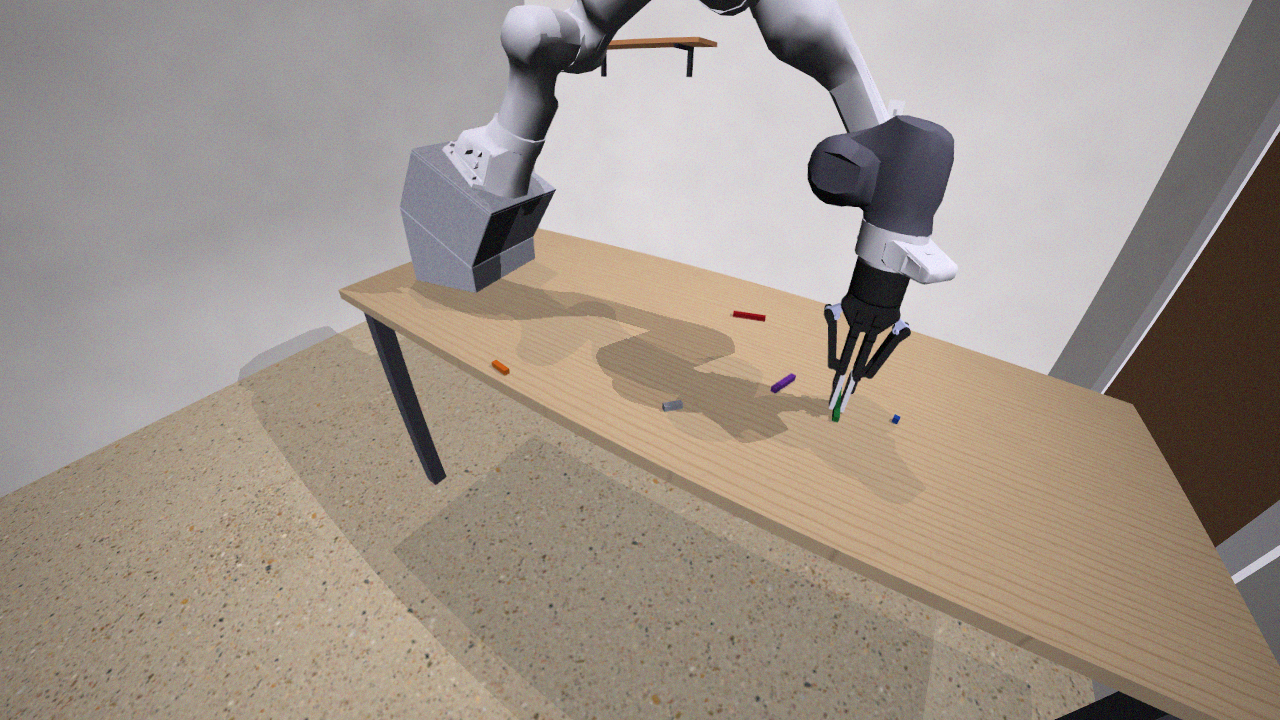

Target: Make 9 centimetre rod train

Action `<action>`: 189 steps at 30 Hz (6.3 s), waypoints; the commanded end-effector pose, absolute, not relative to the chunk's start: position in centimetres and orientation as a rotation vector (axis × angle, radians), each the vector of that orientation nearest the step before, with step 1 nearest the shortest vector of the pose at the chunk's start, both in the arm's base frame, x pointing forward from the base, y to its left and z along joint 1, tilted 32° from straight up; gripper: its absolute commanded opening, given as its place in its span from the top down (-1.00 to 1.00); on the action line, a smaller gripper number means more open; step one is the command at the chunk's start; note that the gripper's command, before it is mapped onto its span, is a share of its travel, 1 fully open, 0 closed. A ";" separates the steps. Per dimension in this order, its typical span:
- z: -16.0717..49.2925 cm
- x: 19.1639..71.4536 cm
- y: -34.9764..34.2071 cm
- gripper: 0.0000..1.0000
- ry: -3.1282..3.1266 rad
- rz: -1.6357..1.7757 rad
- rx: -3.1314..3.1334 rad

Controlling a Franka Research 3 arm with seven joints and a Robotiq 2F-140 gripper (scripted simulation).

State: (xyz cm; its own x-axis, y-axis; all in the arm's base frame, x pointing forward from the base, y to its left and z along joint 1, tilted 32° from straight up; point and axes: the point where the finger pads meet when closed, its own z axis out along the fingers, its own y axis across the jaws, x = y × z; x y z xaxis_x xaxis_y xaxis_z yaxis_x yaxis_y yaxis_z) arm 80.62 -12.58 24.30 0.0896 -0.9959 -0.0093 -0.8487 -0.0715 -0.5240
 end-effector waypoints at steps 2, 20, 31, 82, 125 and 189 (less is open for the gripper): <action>24.3 80.7 -12.7 0.67 1.809 -0.507 -1.980; 24.3 80.7 -12.7 0.54 1.809 -0.507 -1.980; 25.5 80.0 -12.8 0.54 1.809 -0.507 -1.981; 32.3 75.8 -13.2 -1.00 1.809 -0.507 -1.981; 38.3 72.1 -13.6 -1.00 1.809 -0.507 -1.981; 38.3 72.1 -13.6 -1.00 1.809 -0.507 -1.981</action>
State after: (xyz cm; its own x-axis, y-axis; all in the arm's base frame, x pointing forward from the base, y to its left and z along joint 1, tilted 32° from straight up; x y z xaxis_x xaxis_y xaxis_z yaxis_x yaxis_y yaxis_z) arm 72.18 -13.62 38.34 0.0965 -0.9953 -0.0045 -0.8452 -0.0796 -0.5284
